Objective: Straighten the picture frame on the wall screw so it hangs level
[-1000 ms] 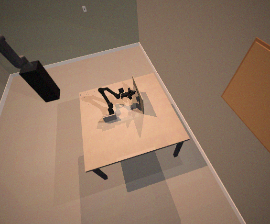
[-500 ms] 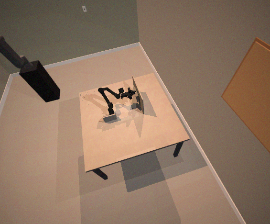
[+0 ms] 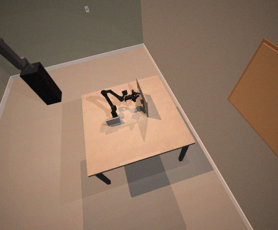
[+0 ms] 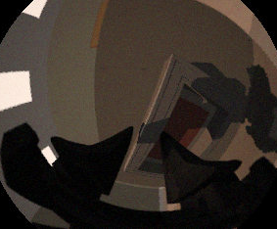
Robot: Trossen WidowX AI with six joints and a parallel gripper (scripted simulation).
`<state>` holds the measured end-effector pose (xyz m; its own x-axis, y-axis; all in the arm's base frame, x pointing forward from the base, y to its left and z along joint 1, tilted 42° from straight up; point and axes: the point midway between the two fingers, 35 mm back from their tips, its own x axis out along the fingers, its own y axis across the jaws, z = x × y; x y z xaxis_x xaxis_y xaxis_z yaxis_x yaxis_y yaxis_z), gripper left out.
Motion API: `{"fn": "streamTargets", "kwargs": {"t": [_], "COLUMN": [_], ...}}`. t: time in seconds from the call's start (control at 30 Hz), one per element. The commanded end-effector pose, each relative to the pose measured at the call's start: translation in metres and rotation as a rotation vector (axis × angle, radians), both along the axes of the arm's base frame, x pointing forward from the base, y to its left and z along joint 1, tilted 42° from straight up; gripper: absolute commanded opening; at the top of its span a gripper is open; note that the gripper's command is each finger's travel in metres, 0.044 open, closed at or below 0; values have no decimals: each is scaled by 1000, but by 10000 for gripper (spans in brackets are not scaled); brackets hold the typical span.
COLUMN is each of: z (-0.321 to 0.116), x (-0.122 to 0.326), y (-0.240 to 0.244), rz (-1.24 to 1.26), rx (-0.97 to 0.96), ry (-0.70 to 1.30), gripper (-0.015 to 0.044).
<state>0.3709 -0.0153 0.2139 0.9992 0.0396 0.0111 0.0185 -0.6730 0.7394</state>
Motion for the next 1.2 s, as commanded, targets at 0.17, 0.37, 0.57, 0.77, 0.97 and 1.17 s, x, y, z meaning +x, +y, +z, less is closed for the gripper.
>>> {"fn": "streamTargets", "kwargs": {"t": [0.17,0.37,0.57,0.77,0.97,1.17], "z": [3,7,-2,-4,14,28], "x": [-11,-57,-96,-100,-102,-118], "y": [-1,-3,-2,-2,-28,-54], "rz": [1,2,3,3,1,2], "rx": [43,214,379,398,380,396], "ry": [3,11,19,20,14,24], "gripper": [260,260,260,260,260,260]}}
